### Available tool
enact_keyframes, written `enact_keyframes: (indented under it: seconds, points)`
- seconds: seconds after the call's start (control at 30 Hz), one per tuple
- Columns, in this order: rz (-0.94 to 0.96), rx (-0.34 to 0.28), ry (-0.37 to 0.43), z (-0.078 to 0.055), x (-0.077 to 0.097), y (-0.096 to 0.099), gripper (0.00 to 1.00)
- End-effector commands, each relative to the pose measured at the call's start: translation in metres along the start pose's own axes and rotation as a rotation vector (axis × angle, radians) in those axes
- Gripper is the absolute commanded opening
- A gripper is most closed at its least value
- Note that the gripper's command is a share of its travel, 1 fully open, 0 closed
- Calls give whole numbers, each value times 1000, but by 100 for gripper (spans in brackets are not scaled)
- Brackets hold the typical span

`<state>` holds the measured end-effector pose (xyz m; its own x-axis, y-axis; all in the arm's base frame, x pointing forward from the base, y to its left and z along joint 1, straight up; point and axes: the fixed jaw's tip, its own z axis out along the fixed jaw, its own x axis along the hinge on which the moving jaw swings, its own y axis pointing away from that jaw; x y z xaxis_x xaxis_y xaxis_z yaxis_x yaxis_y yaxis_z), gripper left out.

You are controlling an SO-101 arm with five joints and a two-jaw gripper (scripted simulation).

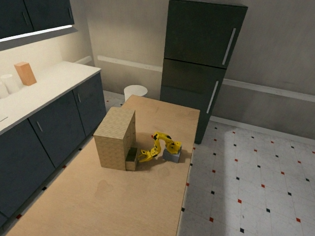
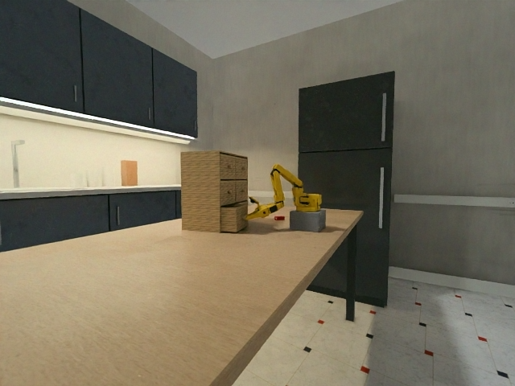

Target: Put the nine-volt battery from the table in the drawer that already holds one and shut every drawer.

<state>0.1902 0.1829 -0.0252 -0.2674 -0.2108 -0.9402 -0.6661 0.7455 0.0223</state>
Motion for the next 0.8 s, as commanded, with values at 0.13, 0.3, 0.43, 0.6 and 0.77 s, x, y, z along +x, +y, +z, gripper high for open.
enact_keyframes:
  seconds: [0.13,0.3,0.43,0.6,0.77]
  points:
    - [2,35,-5,2,-1,-10,21]
    - [5,42,-5,2,-2,-12,21]
    - [6,45,-5,2,-2,-12,21]
    - [7,47,-5,2,-2,-13,21]
    - [7,47,-5,2,-2,-13,21]
